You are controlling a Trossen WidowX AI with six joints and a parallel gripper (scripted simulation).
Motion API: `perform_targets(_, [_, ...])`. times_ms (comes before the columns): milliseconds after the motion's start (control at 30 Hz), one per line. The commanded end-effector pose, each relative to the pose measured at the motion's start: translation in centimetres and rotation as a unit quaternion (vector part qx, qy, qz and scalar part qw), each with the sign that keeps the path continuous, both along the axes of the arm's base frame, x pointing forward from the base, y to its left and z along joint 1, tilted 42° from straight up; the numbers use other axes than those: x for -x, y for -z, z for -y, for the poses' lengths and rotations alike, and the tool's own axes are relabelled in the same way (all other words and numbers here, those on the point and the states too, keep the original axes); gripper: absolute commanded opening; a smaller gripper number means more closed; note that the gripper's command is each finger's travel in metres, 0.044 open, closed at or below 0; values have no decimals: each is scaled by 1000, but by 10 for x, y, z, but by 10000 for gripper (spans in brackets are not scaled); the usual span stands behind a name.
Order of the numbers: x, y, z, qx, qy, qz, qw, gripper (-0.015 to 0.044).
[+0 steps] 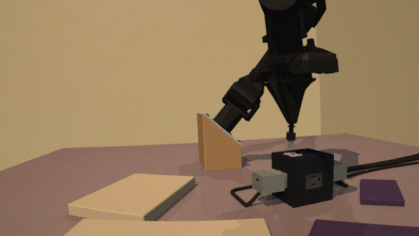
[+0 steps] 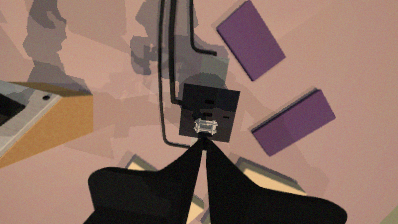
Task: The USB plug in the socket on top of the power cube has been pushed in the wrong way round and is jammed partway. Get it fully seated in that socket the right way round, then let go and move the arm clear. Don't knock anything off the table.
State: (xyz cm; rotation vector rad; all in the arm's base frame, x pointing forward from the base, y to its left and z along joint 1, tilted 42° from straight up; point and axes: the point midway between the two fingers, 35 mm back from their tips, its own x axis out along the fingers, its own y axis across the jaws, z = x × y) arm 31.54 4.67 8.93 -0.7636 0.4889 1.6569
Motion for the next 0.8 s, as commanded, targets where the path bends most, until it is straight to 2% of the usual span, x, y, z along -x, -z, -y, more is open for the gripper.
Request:
perform_targets(0, [0, 1, -1, -2, 2, -2, 1000, 0])
perform_targets(767, [0, 2, -4, -10, 3, -5, 1000, 0])
